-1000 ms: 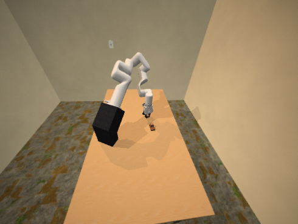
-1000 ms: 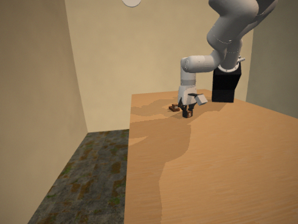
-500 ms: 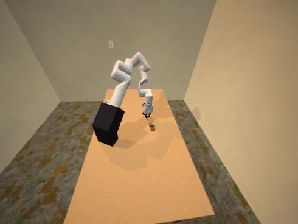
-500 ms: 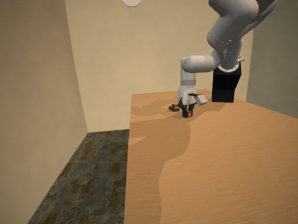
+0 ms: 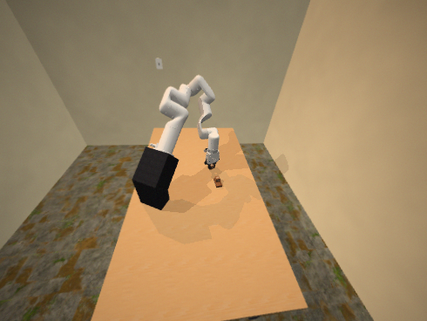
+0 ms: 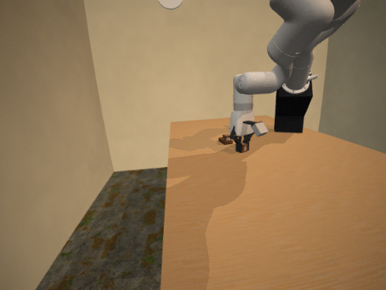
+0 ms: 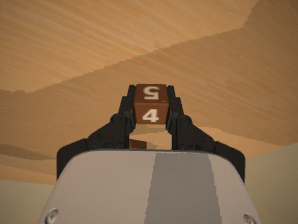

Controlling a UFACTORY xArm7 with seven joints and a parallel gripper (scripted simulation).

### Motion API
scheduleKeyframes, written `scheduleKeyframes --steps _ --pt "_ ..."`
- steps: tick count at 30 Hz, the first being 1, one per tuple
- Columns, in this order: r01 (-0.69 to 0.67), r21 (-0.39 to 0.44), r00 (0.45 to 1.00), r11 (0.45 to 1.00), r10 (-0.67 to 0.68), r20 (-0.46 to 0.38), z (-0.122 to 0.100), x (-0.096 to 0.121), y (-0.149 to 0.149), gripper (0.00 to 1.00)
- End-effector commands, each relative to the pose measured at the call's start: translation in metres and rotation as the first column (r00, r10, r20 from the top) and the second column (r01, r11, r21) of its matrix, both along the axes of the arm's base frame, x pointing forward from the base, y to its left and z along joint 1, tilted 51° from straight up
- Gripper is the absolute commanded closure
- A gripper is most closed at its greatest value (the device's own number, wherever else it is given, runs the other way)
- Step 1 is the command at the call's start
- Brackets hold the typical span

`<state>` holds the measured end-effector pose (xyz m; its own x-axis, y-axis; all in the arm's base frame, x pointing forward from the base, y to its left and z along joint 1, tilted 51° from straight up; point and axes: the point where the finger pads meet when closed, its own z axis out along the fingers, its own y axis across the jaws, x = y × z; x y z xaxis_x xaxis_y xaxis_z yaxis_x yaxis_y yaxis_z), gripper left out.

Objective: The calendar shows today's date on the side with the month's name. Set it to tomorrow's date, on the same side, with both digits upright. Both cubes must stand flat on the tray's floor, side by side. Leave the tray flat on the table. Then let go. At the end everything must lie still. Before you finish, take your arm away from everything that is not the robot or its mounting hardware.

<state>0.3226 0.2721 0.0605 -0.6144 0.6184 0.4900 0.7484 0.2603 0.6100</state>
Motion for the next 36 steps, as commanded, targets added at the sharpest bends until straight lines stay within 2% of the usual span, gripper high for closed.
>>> scheduleKeyframes --steps 1,36 --pt "0.002 0.000 1.000 1.000 -0.002 0.000 0.0001 0.0006 -0.0010 0.71" --pt "0.002 0.000 1.000 1.000 -0.002 0.000 -0.0022 0.0016 0.0018 0.71"
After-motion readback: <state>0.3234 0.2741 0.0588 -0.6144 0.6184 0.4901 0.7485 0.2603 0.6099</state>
